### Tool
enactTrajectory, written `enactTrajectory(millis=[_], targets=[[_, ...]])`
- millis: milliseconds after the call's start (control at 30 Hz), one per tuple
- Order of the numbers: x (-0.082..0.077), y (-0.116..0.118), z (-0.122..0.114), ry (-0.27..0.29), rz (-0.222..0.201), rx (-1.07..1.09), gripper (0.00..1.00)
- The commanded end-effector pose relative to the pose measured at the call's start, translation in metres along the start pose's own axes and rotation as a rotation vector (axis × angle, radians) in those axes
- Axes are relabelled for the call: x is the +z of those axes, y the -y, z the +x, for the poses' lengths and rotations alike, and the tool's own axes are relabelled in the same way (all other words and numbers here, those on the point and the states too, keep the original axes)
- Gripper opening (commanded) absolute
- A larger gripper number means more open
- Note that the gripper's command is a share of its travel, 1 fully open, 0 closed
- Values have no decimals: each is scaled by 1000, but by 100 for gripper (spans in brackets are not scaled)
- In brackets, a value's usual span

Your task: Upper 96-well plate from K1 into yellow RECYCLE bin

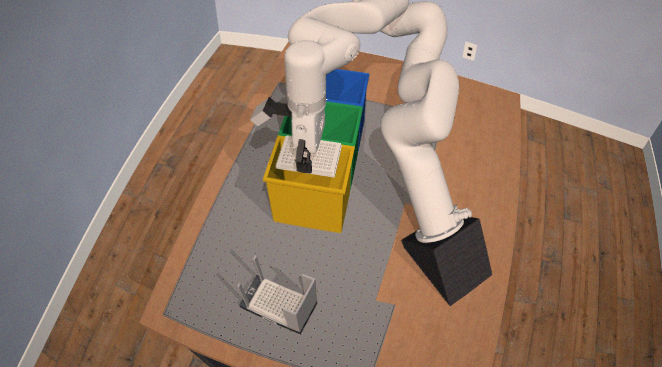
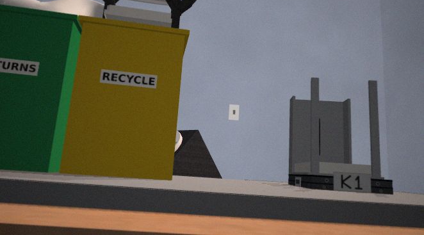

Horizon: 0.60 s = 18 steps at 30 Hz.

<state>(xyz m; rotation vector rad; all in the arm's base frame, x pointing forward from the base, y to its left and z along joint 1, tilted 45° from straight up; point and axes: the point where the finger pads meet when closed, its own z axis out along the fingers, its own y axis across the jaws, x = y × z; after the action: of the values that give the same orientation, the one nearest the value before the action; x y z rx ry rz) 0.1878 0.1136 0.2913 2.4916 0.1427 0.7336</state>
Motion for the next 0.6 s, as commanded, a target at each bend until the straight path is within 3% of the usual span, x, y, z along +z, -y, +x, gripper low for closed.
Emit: enactTrajectory(millis=[0, 567], targets=[[0, 0, 1, -2, 2, 1, 0], [2, 0, 1, -2, 2, 1, 0]])
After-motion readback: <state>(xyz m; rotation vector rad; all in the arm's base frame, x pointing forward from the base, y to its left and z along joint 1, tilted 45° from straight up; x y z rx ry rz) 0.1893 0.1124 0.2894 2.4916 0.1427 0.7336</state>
